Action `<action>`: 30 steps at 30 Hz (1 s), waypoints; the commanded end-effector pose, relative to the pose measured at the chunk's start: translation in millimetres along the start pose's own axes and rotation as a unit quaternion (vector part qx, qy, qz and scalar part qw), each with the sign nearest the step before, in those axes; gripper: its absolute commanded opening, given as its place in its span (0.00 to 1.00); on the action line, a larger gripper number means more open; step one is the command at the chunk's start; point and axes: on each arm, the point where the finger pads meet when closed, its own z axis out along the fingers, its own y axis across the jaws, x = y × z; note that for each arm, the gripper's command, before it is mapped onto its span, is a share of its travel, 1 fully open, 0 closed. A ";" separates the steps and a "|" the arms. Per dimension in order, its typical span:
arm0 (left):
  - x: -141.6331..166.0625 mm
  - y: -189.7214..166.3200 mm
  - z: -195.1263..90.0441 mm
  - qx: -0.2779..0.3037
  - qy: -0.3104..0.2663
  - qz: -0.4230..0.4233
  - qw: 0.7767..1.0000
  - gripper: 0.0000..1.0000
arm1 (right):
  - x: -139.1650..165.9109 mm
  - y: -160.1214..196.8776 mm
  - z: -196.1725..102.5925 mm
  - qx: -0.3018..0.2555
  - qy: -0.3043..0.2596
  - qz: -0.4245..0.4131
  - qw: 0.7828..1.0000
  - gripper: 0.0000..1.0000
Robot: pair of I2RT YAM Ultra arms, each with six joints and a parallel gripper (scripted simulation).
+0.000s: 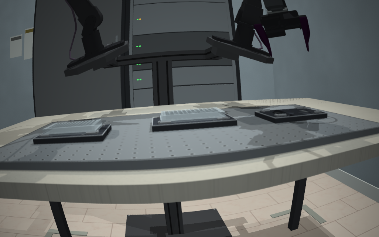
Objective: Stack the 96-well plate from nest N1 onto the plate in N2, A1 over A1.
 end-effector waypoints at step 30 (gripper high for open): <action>31.3 147.1 -22.3 -0.123 -0.137 -0.293 0.938 1.00 | 220.5 -107.6 117.5 0.121 0.196 0.078 0.970 1.00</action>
